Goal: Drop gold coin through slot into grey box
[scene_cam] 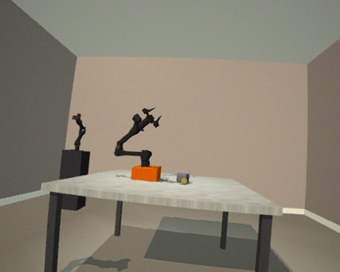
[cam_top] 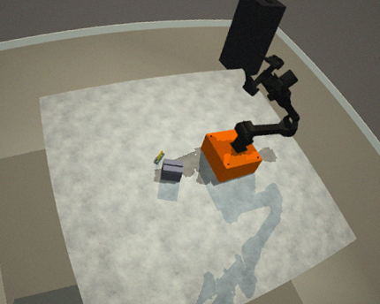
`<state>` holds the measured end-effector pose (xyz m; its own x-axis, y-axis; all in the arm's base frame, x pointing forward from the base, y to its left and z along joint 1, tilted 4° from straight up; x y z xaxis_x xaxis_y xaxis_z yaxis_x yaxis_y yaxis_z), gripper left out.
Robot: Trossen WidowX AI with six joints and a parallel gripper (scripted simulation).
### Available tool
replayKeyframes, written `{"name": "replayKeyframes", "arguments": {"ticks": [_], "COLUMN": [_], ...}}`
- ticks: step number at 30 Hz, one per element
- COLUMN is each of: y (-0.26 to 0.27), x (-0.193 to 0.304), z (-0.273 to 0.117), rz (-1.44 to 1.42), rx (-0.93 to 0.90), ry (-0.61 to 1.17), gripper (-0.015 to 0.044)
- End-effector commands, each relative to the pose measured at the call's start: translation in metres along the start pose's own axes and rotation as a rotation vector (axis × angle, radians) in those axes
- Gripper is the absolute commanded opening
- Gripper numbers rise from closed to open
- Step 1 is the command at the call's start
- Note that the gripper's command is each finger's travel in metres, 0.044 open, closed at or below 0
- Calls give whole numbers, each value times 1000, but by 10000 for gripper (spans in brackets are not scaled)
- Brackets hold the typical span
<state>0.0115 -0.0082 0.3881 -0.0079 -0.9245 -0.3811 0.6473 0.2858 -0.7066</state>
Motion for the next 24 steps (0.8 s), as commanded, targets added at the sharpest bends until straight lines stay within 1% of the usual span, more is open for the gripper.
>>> {"name": "replayKeyframes", "arguments": {"ticks": [1, 3, 9, 17, 24], "y": [1, 7, 44, 110, 179], "x": [0, 2, 15, 49, 90], "z": [2, 15, 71, 129, 159], "rz": [0, 2, 13, 38, 64], "rx": [-8, -73, -361, -728, -1033], "ry": [4, 38, 201, 449, 690], "gripper": [374, 321, 164, 161, 161]}}
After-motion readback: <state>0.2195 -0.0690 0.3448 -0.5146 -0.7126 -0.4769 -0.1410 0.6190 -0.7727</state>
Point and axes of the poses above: the point midway between the two fingers, 35 mm back from their tips, its own z axis out along the fingers, its own y axis across the jaws, x = y × z, the point moved 9 cm from there along -z, back along the fingers, and after that the axes turned 12 degrees about z, right-handed, at the moved point
